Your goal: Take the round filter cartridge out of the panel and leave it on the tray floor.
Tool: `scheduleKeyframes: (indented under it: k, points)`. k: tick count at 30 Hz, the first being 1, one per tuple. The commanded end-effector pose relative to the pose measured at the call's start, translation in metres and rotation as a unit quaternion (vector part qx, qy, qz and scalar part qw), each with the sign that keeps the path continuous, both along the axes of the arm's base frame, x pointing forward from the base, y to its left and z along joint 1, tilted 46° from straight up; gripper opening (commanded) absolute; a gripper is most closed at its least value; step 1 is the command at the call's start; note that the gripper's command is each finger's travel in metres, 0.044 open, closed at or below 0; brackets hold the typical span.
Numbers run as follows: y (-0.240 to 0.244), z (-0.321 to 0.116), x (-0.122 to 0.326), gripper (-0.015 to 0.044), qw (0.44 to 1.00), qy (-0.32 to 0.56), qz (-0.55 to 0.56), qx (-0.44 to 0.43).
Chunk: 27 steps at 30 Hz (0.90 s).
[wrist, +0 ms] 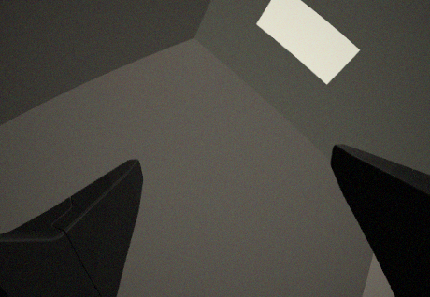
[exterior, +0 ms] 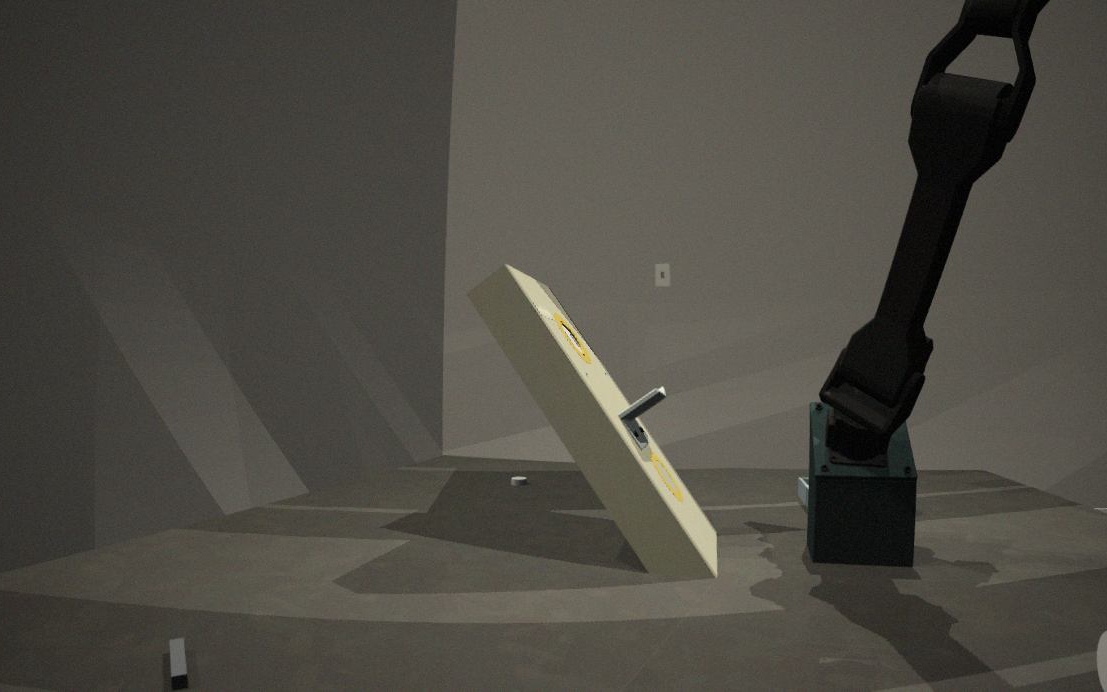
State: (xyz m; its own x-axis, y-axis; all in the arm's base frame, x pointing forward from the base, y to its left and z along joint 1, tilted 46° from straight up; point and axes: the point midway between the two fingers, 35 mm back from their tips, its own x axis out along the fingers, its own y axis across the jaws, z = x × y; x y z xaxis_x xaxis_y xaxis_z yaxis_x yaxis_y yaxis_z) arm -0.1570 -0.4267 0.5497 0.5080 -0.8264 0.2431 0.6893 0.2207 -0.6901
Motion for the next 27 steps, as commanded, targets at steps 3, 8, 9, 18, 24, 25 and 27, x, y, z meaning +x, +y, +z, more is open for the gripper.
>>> scheduleKeyframes:
  k: [3, 8, 9, 18, 24, 25, 27]
  points:
    - [-0.010, -0.012, 0.017, 0.0321, 0.999, -0.017, 0.023, 0.024]
    - [-0.034, -0.056, 0.083, 0.0190, 0.987, -0.064, 0.101, 0.109]
    - [-0.036, -0.065, 0.097, 0.0164, 0.982, -0.072, 0.116, 0.126]
    - [-0.030, -0.146, 0.222, 0.0108, 0.920, -0.132, 0.225, 0.291]
    - [0.002, -0.197, 0.294, 0.0108, 0.867, -0.133, 0.285, 0.386]
    - [0.010, -0.206, 0.306, 0.0108, 0.856, -0.131, 0.295, 0.403]
    - [0.026, -0.223, 0.328, 0.0108, 0.835, -0.126, 0.314, 0.434]
